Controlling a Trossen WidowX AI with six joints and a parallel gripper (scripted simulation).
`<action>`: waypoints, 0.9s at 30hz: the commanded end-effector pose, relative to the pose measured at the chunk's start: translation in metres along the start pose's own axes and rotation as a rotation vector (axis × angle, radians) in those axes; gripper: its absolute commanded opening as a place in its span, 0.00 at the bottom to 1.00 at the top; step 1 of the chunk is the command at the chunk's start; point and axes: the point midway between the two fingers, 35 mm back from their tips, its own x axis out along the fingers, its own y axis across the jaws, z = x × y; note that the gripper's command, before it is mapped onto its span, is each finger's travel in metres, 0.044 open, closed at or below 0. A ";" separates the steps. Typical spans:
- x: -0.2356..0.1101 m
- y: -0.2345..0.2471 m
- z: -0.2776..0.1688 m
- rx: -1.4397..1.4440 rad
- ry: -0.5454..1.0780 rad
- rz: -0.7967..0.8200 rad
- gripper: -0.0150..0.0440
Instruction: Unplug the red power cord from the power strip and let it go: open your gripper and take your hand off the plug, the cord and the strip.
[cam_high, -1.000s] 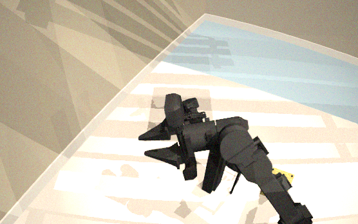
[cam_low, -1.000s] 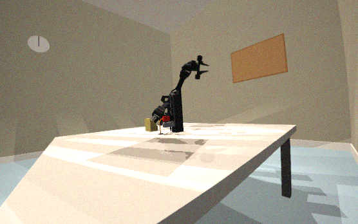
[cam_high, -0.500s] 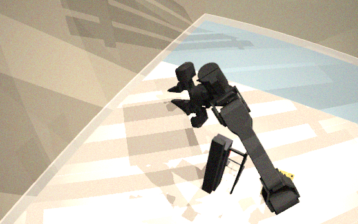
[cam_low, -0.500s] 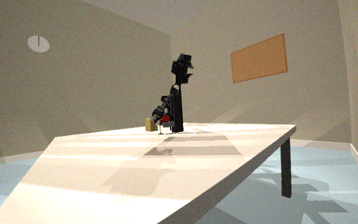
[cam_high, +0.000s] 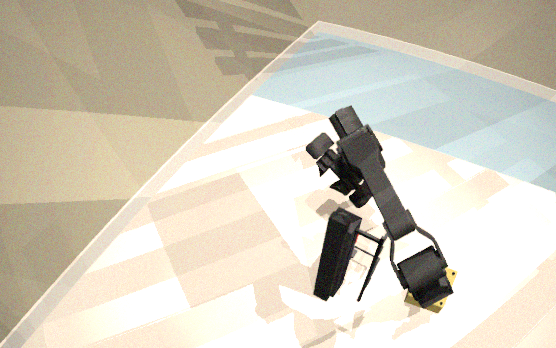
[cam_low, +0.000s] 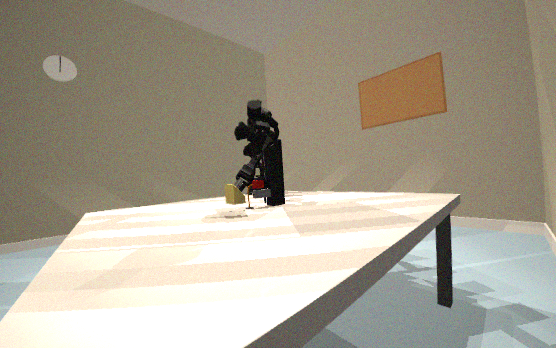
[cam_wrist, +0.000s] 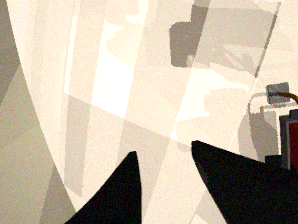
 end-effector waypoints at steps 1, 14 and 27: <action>0.023 -0.059 0.011 -0.046 0.043 -0.243 0.53; 0.033 -0.125 0.009 -0.112 0.187 -0.529 0.53; 0.029 -0.126 -0.007 -0.112 0.187 -0.529 0.53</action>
